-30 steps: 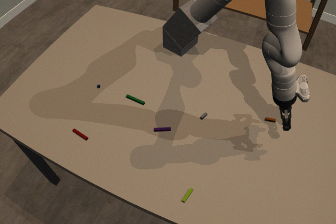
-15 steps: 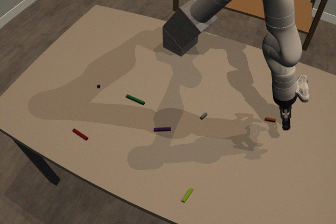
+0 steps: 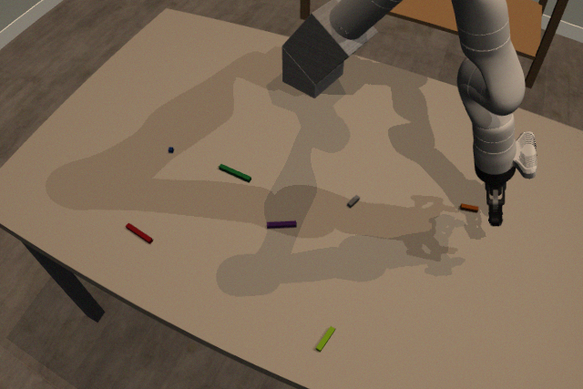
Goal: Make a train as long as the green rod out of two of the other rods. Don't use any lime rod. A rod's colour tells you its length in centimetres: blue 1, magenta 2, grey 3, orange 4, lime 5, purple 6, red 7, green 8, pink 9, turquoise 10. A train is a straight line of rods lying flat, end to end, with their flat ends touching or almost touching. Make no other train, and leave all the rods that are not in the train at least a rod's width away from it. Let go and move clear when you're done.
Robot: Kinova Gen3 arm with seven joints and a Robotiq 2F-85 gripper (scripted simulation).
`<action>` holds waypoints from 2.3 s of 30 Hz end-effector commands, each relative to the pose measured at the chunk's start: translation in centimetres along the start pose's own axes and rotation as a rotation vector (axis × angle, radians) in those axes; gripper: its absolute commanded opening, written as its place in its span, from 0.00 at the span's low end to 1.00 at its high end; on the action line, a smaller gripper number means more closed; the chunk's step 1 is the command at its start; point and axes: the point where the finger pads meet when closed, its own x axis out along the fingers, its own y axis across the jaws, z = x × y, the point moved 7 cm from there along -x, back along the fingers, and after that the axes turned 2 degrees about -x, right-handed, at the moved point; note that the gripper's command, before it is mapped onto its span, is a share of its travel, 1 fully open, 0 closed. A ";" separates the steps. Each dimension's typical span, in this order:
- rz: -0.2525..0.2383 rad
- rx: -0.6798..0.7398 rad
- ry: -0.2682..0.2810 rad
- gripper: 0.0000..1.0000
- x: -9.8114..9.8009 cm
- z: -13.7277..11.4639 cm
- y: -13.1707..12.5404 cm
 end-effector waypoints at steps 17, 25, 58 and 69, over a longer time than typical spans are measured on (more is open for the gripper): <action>0.003 0.039 0.005 1.00 0.4 -0.2 -0.6; 0.007 0.068 0.004 1.00 0.7 -0.2 -0.9; 0.020 0.152 -0.005 1.00 1.3 -0.3 -1.9; 0.029 0.207 -0.012 1.00 1.7 -0.3 -2.6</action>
